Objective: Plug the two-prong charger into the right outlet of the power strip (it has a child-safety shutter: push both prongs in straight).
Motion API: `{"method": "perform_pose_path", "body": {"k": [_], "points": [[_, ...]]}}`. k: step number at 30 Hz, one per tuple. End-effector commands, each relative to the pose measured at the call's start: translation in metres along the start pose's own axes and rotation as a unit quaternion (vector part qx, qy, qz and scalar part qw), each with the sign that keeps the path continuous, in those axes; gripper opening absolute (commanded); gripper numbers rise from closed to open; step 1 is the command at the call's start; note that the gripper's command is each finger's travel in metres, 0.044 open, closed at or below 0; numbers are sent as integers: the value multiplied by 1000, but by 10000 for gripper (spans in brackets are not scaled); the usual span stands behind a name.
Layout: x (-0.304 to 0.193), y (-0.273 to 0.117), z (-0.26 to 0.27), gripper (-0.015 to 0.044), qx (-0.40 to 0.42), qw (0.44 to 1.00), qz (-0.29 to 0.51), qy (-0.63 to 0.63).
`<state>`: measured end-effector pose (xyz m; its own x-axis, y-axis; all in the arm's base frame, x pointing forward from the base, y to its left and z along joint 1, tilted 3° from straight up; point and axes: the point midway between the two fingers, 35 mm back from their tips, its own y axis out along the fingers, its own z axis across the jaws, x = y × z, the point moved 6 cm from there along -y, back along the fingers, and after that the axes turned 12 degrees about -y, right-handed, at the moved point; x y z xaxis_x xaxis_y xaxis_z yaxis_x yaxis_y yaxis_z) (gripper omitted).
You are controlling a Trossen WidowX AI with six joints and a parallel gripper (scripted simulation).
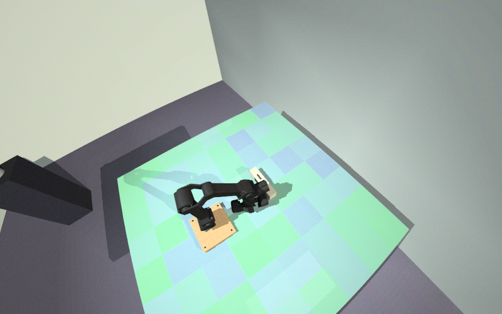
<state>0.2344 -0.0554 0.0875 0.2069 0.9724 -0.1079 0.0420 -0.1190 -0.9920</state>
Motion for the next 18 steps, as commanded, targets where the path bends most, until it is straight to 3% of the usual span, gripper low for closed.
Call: {"method": "perform_pose_path", "body": {"k": [1, 8, 15, 18], "points": [[0, -1, 0, 335, 0, 1000, 0, 0], [0, -1, 0, 151, 0, 1000, 0, 0], [0, -1, 0, 105, 0, 1000, 0, 0], [0, -5, -1, 26, 0, 1000, 0, 0]]}}
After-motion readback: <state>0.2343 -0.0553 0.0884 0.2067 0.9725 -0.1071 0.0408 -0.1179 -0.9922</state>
